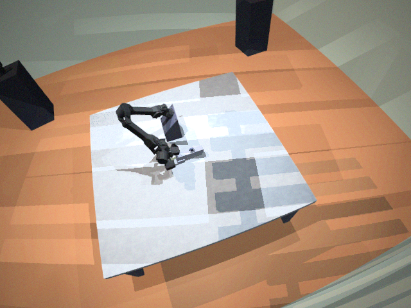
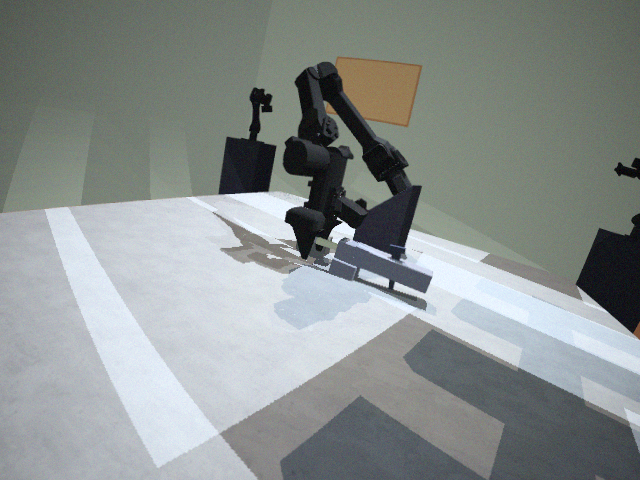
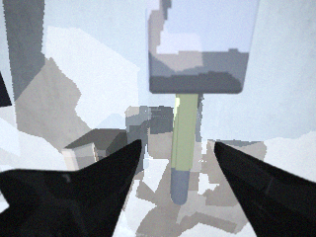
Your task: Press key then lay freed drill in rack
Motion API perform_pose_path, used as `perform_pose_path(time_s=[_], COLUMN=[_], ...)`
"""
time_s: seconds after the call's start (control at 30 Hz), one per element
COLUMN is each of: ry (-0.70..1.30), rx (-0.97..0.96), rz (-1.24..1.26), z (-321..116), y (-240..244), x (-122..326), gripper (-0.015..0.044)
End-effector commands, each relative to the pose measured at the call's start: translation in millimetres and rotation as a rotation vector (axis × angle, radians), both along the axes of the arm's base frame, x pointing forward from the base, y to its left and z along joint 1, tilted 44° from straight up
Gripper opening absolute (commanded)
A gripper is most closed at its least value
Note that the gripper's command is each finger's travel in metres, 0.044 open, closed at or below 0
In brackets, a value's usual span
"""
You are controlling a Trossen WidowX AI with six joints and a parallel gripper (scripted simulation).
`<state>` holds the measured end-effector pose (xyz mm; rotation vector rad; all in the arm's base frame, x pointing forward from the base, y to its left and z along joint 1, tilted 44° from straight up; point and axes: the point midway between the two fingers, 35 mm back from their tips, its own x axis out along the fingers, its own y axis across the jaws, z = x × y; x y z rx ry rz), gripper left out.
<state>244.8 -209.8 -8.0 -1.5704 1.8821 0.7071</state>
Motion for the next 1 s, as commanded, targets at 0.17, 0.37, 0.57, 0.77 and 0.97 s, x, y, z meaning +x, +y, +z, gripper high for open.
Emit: perform_pose_path(time_s=[0.17, 0.37, 0.57, 0.77, 0.97], ry=[-0.001, -0.001, 0.0, 0.0, 0.0], rx=[0.0, 0.0, -0.001, -0.001, -0.001], rz=[0.0, 0.0, -0.002, -0.003, -0.003], z=[0.3, 0.3, 1.1, 1.9, 2.5], y=[-0.1, -0.1, 1.0, 2.0, 2.7], x=[0.1, 0.1, 0.1, 0.0, 0.2], gripper=[0.0125, 0.0007, 0.0, 0.0, 0.0])
